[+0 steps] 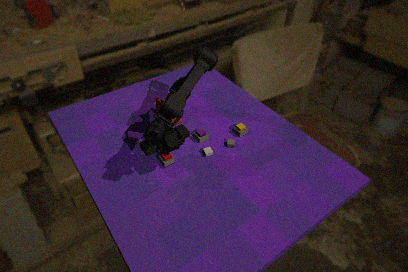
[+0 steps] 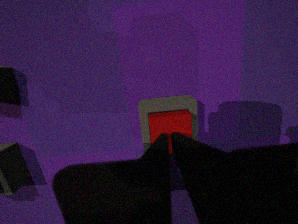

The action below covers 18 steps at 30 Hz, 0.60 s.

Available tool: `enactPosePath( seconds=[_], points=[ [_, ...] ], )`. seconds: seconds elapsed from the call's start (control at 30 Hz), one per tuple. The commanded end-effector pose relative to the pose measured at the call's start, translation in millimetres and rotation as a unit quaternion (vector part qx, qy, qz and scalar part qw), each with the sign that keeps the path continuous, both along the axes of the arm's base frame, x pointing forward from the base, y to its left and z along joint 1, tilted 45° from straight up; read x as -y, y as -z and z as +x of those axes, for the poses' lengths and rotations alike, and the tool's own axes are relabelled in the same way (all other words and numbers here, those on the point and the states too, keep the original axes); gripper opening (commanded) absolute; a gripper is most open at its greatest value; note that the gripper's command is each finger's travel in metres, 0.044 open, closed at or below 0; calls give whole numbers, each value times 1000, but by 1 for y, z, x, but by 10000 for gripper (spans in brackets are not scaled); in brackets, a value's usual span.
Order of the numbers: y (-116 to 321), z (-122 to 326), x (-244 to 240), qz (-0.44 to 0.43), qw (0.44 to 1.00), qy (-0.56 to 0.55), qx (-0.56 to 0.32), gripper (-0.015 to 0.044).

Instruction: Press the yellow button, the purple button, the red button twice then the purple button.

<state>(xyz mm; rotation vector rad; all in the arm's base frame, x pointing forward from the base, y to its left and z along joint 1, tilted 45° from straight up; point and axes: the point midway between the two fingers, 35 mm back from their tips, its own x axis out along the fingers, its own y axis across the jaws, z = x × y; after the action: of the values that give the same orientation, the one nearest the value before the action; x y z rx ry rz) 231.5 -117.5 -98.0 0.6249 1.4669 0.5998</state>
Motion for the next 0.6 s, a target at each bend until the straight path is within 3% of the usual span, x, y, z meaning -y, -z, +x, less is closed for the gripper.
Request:
enactPosePath(
  seconds=[0.0,0.57],
  points=[
    [-17,0,19,-7,1000,1,4,20],
    [-4,1,7,-6,1000,2,5,20]
  ],
)
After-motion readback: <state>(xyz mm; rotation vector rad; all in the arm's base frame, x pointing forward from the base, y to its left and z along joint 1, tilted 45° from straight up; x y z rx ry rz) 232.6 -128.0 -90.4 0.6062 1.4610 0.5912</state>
